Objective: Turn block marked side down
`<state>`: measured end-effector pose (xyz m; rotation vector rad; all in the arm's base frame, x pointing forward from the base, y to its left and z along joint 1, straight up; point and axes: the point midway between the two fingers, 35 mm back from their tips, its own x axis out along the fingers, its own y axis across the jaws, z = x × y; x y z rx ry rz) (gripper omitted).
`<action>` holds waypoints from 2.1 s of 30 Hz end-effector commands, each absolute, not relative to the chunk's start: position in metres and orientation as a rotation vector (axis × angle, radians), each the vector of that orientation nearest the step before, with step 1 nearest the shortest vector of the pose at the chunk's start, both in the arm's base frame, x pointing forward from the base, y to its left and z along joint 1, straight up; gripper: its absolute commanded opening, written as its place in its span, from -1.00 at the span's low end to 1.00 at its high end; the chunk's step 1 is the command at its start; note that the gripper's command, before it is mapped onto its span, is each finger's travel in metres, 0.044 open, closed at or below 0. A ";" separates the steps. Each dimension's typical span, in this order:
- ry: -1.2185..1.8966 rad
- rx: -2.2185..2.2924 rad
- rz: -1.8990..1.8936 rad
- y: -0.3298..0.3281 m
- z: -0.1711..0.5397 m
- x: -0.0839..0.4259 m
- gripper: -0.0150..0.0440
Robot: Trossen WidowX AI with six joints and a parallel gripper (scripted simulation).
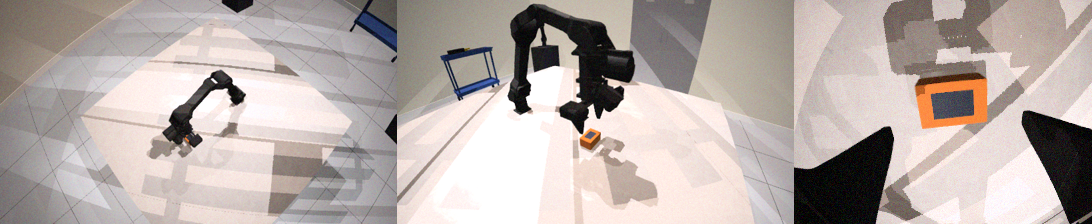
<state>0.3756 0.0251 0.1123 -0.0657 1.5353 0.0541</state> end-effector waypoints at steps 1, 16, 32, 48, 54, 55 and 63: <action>1.538 -0.057 0.054 0.026 0.104 0.376 1.00; 1.538 -0.057 0.054 0.025 0.078 0.377 1.00; 1.538 -0.057 0.054 0.025 0.057 0.377 0.82; 1.538 -0.057 0.054 0.025 0.057 0.377 0.19; 1.538 -0.057 0.054 0.025 0.057 0.377 0.06; 1.538 -0.057 0.054 0.025 0.057 0.377 0.04; 1.538 -0.057 0.054 0.025 0.083 0.377 -0.49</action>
